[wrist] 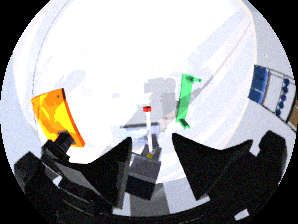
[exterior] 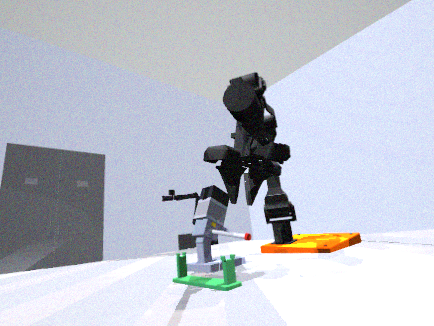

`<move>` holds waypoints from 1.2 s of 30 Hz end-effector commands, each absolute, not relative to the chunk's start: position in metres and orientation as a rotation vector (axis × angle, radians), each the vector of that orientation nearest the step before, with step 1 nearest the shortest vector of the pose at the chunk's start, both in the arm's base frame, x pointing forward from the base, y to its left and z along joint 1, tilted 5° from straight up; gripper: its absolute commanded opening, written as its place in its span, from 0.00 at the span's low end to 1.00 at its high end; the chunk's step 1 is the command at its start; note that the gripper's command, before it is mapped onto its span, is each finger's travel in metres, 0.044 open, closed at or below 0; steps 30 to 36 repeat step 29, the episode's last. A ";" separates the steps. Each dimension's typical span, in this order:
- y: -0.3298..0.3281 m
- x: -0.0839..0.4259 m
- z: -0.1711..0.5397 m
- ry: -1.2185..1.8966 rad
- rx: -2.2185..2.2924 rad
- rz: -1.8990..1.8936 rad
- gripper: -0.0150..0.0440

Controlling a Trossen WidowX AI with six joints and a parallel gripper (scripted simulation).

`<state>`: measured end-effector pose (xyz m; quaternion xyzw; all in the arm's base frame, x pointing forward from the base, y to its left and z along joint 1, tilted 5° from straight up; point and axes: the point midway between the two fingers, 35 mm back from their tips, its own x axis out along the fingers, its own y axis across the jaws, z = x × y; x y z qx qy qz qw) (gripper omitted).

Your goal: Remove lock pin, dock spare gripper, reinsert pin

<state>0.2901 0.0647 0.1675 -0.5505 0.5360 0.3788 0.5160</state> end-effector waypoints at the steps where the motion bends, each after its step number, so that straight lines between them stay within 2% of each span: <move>1: 0.063 0.289 0.165 1.292 -1.322 0.913 0.77; 6: 0.063 0.289 0.165 1.292 -1.322 0.913 0.99; 36: 0.063 0.289 0.165 1.292 -1.322 0.913 1.00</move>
